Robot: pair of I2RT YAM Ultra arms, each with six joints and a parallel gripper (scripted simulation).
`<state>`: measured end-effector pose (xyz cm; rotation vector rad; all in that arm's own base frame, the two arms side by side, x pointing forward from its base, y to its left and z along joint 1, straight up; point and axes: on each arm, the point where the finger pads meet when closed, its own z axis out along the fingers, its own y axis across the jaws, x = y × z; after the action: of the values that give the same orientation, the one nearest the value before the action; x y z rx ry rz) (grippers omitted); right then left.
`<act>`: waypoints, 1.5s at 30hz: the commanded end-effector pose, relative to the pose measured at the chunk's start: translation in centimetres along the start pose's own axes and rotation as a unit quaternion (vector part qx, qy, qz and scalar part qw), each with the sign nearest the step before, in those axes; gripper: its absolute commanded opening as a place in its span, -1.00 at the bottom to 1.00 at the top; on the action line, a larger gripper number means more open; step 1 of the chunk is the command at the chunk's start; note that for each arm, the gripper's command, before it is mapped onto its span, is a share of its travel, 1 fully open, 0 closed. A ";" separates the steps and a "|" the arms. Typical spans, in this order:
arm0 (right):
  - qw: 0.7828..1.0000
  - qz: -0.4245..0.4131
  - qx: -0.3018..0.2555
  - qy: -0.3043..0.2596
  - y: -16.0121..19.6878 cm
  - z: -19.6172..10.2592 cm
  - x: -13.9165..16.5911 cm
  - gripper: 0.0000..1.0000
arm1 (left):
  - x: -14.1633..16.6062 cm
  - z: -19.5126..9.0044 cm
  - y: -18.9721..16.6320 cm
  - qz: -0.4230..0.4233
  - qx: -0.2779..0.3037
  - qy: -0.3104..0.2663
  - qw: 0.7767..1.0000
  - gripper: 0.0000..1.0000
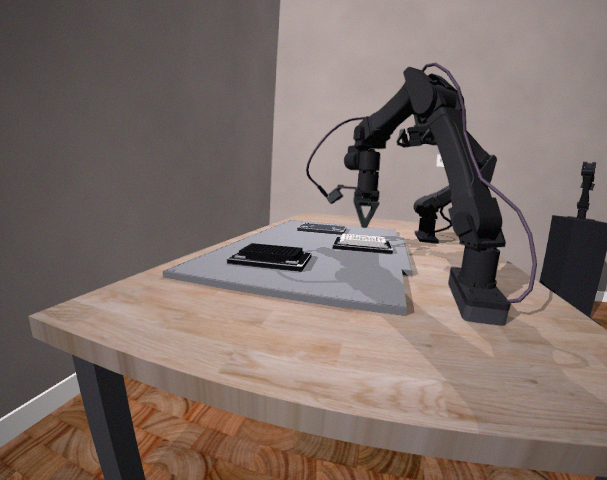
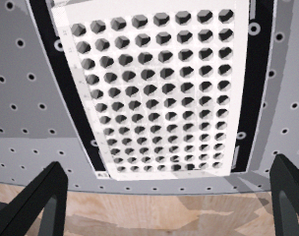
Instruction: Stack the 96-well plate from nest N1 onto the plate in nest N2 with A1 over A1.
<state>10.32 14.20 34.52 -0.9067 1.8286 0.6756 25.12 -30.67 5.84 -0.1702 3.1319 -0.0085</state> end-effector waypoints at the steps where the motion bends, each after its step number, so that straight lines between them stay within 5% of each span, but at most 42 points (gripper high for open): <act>1: 1.000 -0.011 -0.008 -0.013 0.6 -0.5 -0.8 1.00 | -0.4 1.1 0.3 -0.011 -0.002 0.002 1.000 1.00; 30: 1.000 -0.011 -0.008 -0.013 0.6 -0.5 -0.8 1.00 | -0.4 4.7 0.4 -0.011 -0.002 0.002 1.000 1.00; 45: 1.000 -0.011 -0.008 -0.013 0.6 -0.5 -0.8 1.00 | -0.1 4.5 0.2 -0.012 0.001 0.000 1.000 0.60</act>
<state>10.32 14.20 34.52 -0.9067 1.8287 0.6756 25.06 -30.47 1.57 -0.1771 3.1361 0.0072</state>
